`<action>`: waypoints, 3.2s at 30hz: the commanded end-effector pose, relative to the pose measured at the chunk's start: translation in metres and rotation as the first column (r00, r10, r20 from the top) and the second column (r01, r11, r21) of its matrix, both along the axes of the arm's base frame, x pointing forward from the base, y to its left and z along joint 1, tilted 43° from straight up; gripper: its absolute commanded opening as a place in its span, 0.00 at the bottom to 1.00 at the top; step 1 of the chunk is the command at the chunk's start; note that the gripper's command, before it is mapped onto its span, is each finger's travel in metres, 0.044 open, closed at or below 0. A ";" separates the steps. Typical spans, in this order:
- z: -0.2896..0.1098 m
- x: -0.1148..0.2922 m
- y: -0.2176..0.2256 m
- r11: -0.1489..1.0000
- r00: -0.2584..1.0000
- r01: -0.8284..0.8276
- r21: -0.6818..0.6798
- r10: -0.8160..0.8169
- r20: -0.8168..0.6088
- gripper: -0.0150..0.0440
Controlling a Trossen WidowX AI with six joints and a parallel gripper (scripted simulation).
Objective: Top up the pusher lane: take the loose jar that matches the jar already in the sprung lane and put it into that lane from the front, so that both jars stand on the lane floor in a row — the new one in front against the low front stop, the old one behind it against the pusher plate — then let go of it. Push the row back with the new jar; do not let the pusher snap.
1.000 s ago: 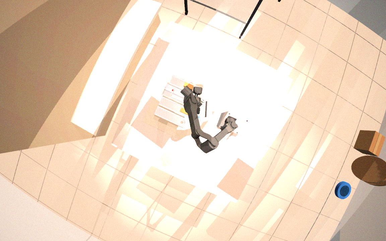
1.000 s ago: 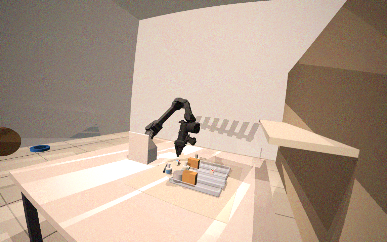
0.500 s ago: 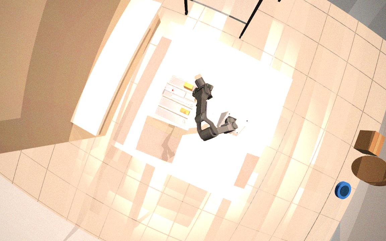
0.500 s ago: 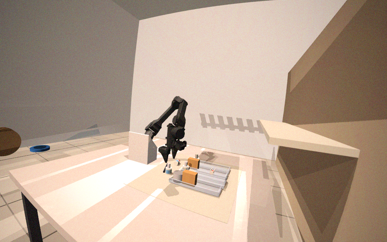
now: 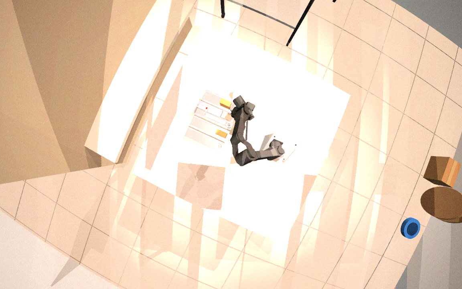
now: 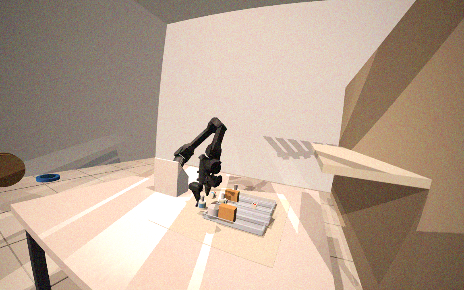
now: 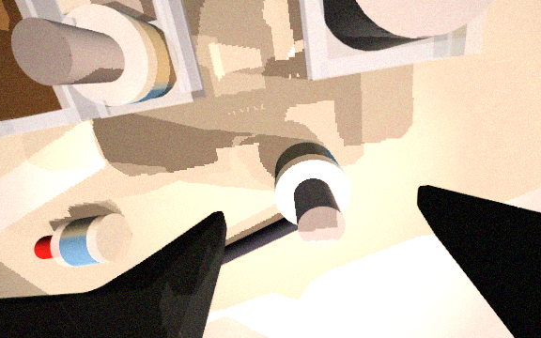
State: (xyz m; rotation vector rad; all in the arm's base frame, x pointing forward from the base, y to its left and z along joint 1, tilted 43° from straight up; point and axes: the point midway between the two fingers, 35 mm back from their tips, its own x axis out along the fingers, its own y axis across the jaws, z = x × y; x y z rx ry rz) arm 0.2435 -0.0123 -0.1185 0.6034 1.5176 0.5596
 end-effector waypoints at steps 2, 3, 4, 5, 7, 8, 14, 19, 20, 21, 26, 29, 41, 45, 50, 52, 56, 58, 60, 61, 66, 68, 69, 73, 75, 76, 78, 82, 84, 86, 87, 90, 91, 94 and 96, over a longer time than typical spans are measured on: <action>-0.006 0.000 0.006 1.000 1.000 0.005 0.004 -0.005 -0.004 1.00; -0.007 0.000 0.007 1.000 1.000 0.005 0.004 -0.005 -0.004 1.00; -0.008 0.000 0.009 1.000 1.000 0.005 0.004 -0.005 -0.004 1.00; -0.009 0.000 0.010 1.000 1.000 0.005 0.004 -0.005 -0.004 1.00; -0.012 -0.001 0.012 1.000 1.000 0.005 0.004 -0.005 -0.004 1.00; -0.013 -0.001 0.013 1.000 1.000 0.005 0.004 -0.005 -0.004 1.00; -0.020 -0.001 0.020 1.000 1.000 0.005 0.005 -0.005 -0.004 1.00; -0.020 -0.001 0.020 1.000 1.000 0.005 0.005 -0.005 -0.004 0.87; -0.020 -0.001 0.020 1.000 1.000 0.005 0.005 -0.005 -0.004 0.82; -0.020 -0.001 0.020 1.000 1.000 0.005 0.005 -0.005 -0.004 0.78; -0.020 -0.001 0.020 1.000 1.000 0.005 0.005 -0.005 -0.004 0.56; -0.020 -0.001 0.020 1.000 1.000 0.005 0.005 -0.005 -0.004 0.52; 0.005 0.008 -0.006 1.000 1.000 0.006 -0.001 -0.006 -0.003 0.25; 0.026 0.012 -0.025 1.000 1.000 0.006 -0.002 -0.006 -0.003 0.25; 0.054 0.012 -0.047 1.000 1.000 0.005 0.000 -0.005 -0.003 0.25; 0.058 0.012 -0.050 1.000 1.000 0.005 0.001 -0.005 -0.003 0.25; 0.058 0.014 -0.048 1.000 1.000 0.004 -0.001 -0.004 -0.003 0.25; 0.059 0.017 -0.039 1.000 1.000 0.003 -0.004 -0.003 -0.001 0.25; 0.060 0.021 -0.030 1.000 1.000 0.002 -0.007 -0.002 0.000 0.25; 0.061 0.023 -0.025 1.000 1.000 0.002 -0.008 -0.002 0.001 0.25; 0.065 0.030 -0.001 1.000 1.000 0.001 -0.008 -0.001 0.004 0.25; 0.066 0.032 0.009 1.000 1.000 0.000 -0.006 0.000 0.004 0.25; 0.067 0.033 0.014 1.000 1.000 0.000 -0.004 0.000 0.004 0.25; 0.071 0.036 0.034 1.000 1.000 -0.003 0.004 0.003 0.005 0.25; 0.072 0.037 0.041 1.000 1.000 -0.004 0.007 0.004 0.005 0.25; 0.072 0.037 0.042 1.000 1.000 -0.004 0.007 0.004 0.005 0.25; 0.072 0.037 0.042 1.000 1.000 -0.004 0.007 0.004 0.005 0.25; 0.065 0.037 0.048 1.000 1.000 -0.004 0.007 0.004 0.005 0.25; 0.060 0.036 0.053 1.000 1.000 -0.004 0.008 0.004 0.005 0.25; 0.056 0.036 0.057 1.000 1.000 -0.004 0.008 0.004 0.005 0.25; 0.054 0.036 0.059 1.000 1.000 -0.004 0.008 0.004 0.005 0.25; 0.054 0.036 0.059 1.000 1.000 -0.004 0.008 0.004 0.005 0.25; 0.054 0.036 0.059 1.000 1.000 -0.004 0.008 0.004 0.005 0.25; 0.054 0.037 0.059 1.000 1.000 -0.004 0.008 0.004 0.005 0.25; 0.054 0.038 0.059 1.000 1.000 -0.004 0.008 0.004 0.005 0.25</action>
